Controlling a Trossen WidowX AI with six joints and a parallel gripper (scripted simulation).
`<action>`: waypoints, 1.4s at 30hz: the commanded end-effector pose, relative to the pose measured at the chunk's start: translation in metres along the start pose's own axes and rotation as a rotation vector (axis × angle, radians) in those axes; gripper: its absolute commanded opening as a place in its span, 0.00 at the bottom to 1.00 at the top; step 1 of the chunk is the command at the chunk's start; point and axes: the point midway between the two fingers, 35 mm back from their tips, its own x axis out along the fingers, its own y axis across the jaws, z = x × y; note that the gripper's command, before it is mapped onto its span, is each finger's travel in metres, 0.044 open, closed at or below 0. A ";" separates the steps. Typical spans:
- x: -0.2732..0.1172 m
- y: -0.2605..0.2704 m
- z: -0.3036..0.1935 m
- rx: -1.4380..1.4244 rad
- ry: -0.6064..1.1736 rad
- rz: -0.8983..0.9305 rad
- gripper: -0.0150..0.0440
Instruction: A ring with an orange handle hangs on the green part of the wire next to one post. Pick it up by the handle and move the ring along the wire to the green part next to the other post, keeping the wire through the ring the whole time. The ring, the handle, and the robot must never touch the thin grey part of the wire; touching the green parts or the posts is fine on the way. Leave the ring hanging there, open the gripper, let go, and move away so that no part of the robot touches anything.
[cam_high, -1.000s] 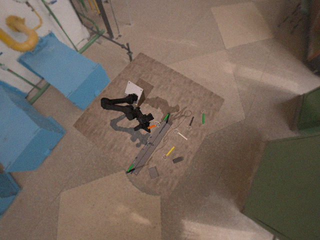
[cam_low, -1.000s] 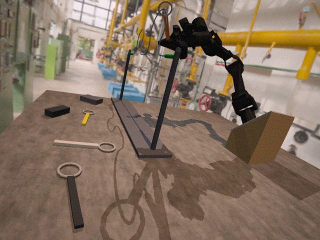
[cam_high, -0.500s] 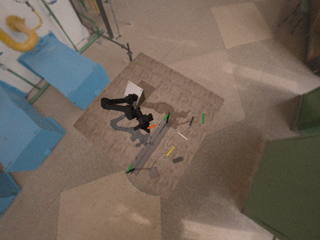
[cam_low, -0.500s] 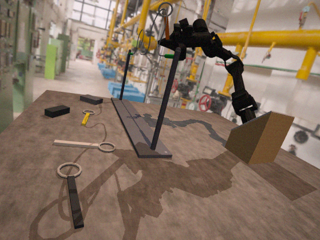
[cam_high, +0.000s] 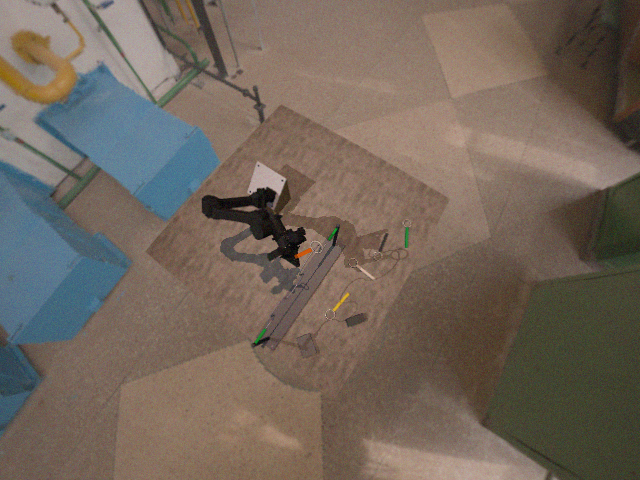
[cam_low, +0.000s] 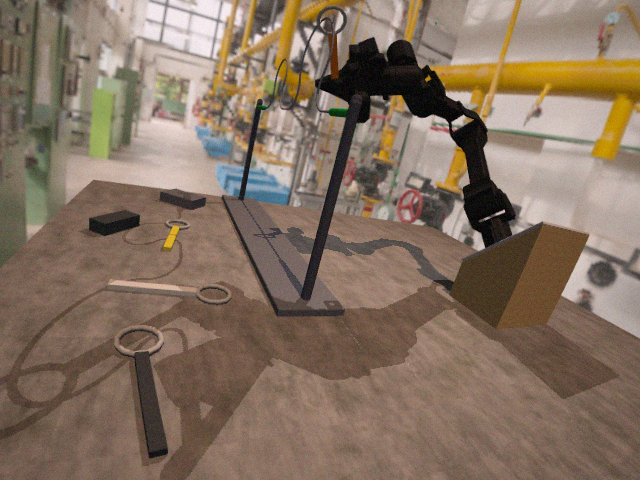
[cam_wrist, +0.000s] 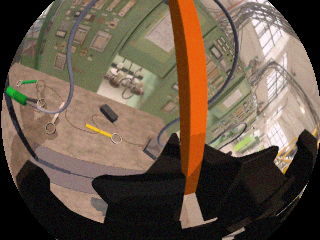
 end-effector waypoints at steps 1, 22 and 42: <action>0.000 0.004 0.000 -0.031 -0.005 -0.003 0.00; 0.000 -0.001 0.000 -0.138 -0.020 -0.062 0.00; 0.000 -0.006 0.001 -0.252 -0.036 -0.124 0.00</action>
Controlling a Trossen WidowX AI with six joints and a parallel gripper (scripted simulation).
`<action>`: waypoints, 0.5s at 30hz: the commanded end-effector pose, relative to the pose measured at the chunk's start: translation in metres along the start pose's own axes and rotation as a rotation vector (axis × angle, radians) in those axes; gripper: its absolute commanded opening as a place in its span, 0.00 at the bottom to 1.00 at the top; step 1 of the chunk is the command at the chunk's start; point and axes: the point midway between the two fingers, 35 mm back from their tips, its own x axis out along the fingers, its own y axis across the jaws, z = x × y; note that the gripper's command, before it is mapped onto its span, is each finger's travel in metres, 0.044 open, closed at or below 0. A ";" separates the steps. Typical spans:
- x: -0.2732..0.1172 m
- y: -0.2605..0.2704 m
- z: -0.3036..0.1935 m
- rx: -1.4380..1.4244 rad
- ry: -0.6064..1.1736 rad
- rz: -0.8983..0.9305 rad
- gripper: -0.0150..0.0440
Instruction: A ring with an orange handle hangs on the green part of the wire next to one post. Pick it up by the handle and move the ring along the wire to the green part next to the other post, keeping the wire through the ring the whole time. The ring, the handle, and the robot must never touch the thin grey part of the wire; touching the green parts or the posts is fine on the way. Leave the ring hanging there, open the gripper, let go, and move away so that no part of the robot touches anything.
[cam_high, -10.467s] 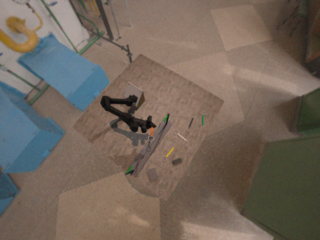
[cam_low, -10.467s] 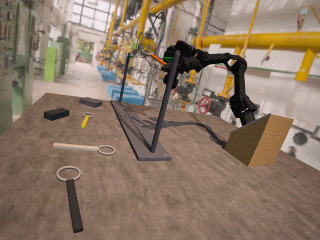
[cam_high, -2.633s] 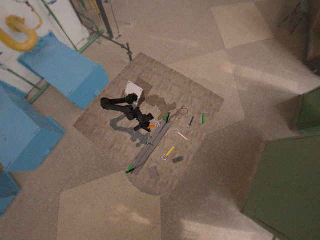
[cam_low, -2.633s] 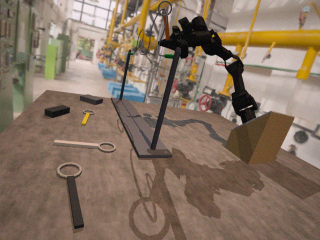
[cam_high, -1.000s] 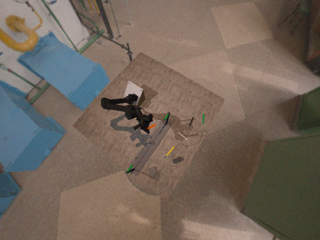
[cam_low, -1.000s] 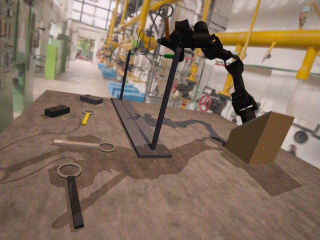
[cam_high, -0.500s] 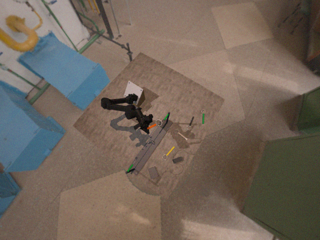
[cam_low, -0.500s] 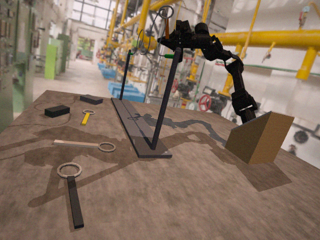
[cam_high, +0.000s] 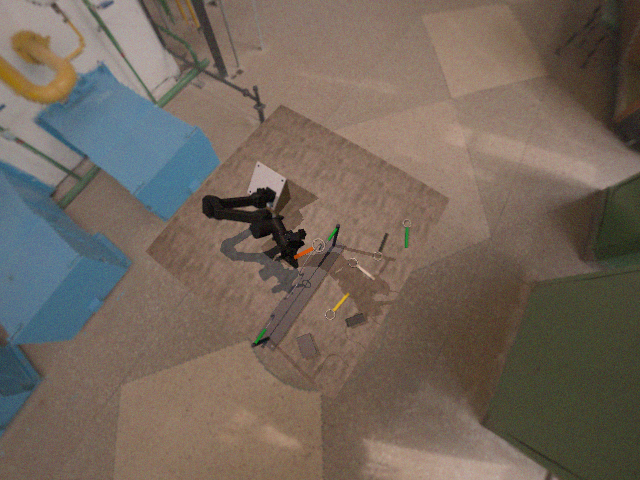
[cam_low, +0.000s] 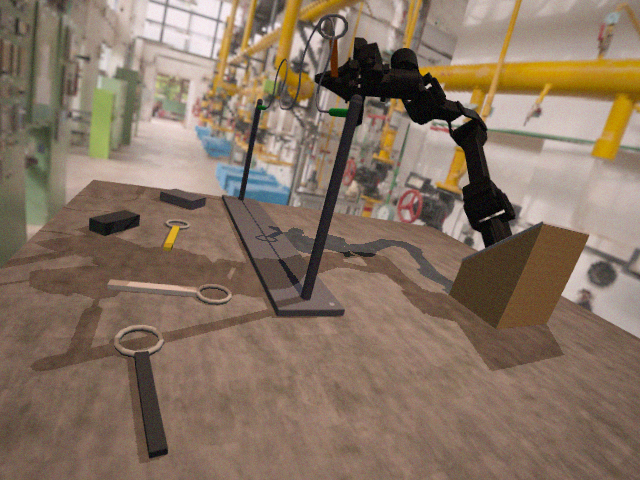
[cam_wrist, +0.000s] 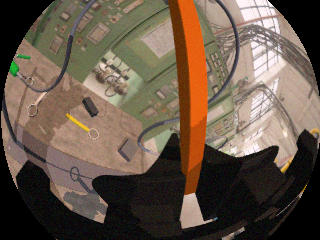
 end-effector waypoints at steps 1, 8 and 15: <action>-0.001 0.003 0.001 -0.034 -0.008 -0.007 0.00; 0.000 0.001 0.001 -0.078 -0.014 -0.031 0.00; 0.000 -0.001 0.001 -0.123 -0.020 -0.056 0.00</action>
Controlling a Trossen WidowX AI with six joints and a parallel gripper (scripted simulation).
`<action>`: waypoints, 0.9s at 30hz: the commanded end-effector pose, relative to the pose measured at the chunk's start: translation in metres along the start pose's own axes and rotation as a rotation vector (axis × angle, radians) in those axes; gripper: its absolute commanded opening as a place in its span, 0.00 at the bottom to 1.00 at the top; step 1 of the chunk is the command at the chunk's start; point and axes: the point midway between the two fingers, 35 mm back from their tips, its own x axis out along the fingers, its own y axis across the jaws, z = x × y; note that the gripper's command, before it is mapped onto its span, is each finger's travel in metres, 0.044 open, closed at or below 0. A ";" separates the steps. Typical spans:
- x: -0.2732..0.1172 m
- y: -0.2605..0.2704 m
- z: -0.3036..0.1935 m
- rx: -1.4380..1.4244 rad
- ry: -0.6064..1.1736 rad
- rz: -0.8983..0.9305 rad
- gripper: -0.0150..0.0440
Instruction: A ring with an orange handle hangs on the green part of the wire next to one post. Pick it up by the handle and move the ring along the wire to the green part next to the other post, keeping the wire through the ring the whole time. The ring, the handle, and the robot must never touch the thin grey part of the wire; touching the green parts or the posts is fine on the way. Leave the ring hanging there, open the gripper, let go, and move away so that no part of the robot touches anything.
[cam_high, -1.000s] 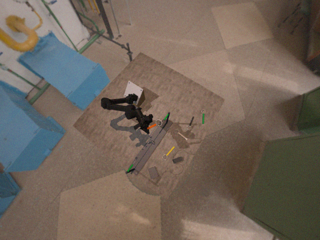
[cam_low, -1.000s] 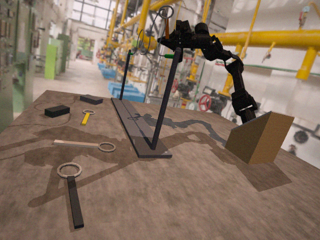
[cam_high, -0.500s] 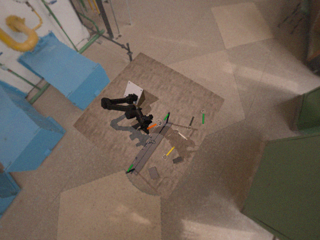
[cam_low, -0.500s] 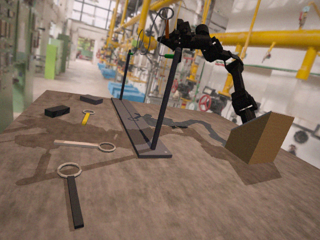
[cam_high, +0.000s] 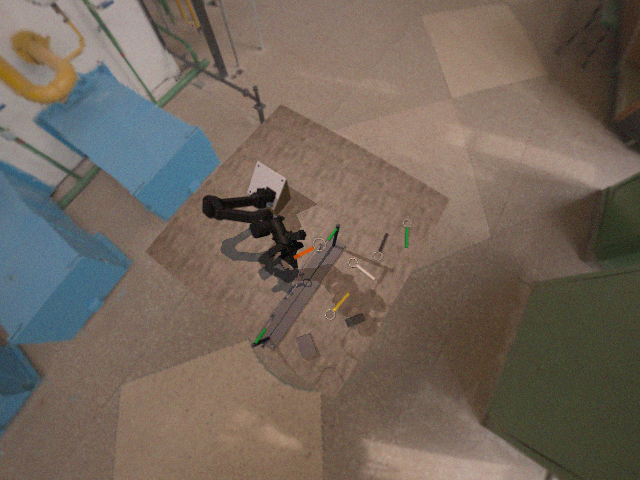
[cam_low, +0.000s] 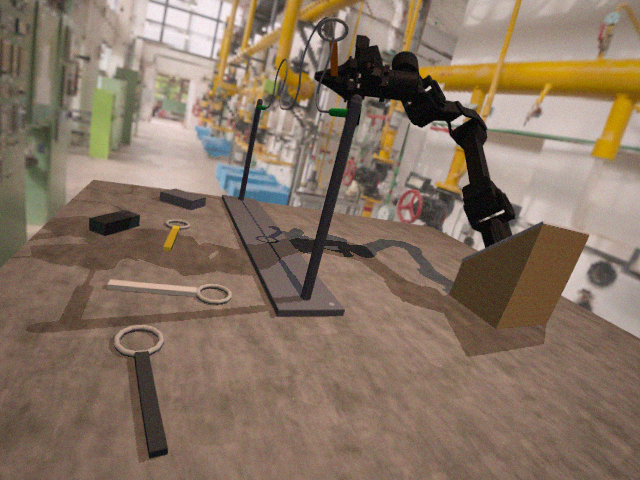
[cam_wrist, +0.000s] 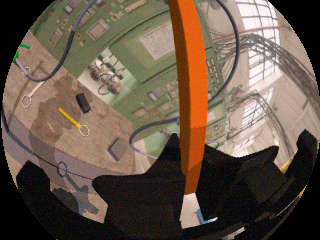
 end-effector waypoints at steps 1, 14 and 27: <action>-0.001 0.003 0.001 -0.037 -0.009 -0.009 0.00; 0.000 -0.002 0.001 -0.129 -0.021 -0.060 0.00; 0.000 -0.006 0.002 -0.232 -0.034 -0.117 0.00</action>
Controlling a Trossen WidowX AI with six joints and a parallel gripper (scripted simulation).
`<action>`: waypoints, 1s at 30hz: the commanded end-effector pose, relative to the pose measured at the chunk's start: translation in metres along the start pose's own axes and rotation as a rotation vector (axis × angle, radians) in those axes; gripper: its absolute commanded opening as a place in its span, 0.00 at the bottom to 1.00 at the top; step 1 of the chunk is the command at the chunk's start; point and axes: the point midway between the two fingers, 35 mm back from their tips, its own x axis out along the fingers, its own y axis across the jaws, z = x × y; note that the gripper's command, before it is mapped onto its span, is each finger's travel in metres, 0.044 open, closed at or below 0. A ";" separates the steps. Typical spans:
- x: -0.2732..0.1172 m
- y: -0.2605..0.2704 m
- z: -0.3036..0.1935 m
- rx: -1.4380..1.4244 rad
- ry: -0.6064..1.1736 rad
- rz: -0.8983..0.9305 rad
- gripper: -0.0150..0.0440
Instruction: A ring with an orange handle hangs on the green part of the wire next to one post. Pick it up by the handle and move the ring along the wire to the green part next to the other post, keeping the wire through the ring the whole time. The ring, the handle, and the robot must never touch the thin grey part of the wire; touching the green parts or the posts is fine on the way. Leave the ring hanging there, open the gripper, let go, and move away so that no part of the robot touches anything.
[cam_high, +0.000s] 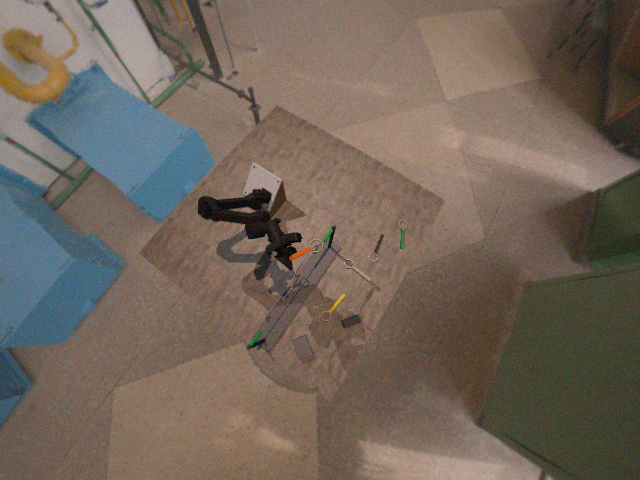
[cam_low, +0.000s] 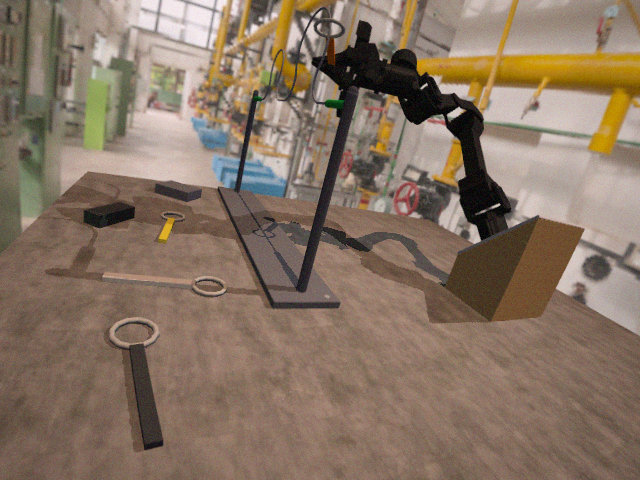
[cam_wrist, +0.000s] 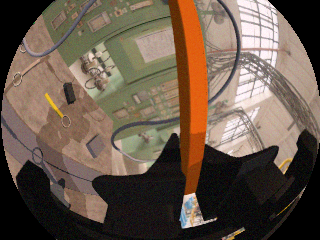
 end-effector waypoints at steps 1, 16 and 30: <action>-0.001 0.002 0.002 -0.043 -0.010 -0.014 0.00; -0.001 -0.005 0.002 -0.179 -0.027 -0.089 0.00; -0.001 -0.011 0.004 -0.326 -0.045 -0.170 0.00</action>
